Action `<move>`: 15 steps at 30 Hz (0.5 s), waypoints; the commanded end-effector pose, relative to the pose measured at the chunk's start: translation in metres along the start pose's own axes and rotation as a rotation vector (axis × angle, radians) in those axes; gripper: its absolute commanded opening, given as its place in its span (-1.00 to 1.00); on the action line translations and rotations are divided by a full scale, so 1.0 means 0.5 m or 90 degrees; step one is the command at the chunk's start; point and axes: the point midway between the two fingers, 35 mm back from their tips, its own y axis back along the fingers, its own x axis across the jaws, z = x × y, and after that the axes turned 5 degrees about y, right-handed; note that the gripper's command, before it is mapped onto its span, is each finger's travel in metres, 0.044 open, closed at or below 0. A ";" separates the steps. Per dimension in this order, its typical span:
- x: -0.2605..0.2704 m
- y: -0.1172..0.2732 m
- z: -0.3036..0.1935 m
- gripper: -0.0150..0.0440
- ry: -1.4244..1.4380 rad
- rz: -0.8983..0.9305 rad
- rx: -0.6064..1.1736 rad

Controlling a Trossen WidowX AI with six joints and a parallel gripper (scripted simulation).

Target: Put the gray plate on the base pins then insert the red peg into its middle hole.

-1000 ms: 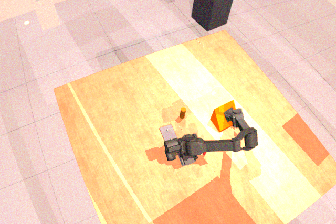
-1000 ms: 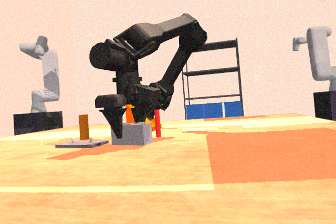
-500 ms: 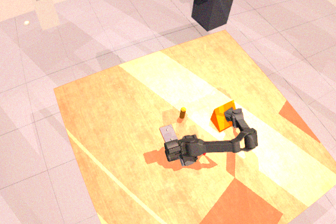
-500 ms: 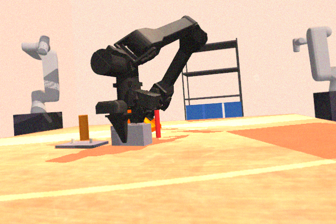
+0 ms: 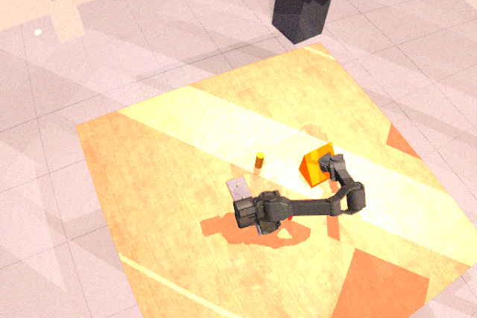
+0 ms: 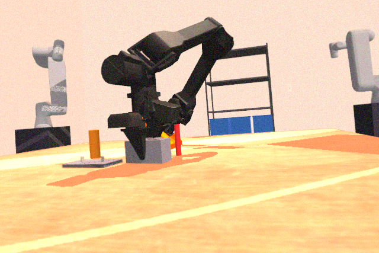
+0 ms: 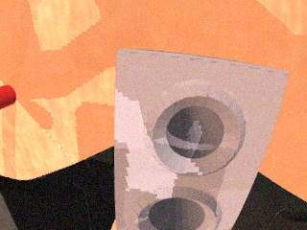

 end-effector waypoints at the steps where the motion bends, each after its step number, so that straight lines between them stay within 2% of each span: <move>1: -0.008 0.025 0.001 -0.49 0.004 -0.005 0.000; 15: -0.012 0.112 0.003 -0.49 0.003 -0.005 0.004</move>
